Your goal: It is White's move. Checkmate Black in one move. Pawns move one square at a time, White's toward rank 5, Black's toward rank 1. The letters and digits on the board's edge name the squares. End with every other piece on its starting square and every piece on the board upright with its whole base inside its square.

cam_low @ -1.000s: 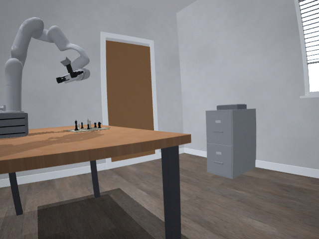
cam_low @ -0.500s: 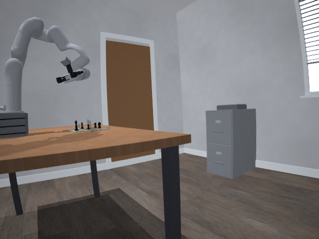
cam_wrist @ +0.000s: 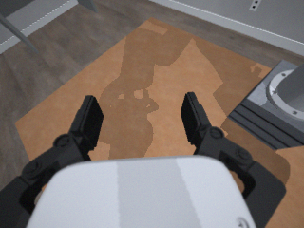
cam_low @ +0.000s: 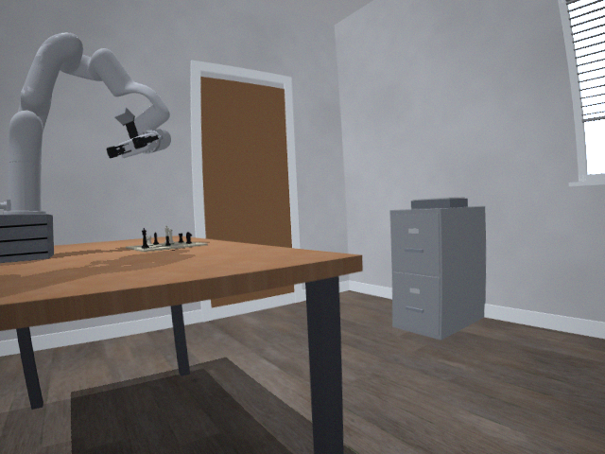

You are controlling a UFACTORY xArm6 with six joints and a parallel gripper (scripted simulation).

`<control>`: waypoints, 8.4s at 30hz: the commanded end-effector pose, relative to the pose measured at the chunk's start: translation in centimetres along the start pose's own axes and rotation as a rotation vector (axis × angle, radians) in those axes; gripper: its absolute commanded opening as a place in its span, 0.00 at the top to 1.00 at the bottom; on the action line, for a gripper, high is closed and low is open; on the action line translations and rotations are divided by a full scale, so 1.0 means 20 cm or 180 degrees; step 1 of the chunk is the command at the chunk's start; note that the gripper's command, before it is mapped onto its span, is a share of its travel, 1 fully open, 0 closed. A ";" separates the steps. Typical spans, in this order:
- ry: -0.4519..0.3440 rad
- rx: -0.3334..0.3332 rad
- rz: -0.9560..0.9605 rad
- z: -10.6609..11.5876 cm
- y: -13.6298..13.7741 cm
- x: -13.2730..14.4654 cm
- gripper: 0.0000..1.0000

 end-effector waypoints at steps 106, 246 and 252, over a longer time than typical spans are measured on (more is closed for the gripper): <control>-0.2209 -0.4994 0.7473 0.93 -0.03 -0.08 0.00; -0.0842 -1.1865 0.2271 -0.53 -0.73 0.90 0.00; -0.0842 -1.1865 0.2271 -0.48 -0.74 0.71 0.00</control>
Point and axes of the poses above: the point where the finger pads meet when closed, its own z axis back along the fingers, its own y axis across the jaws, x = y × z, the point moved 5 cm from there along z, back along the fingers, and after that the axes turned 8 degrees about z, right-handed, at the moved point
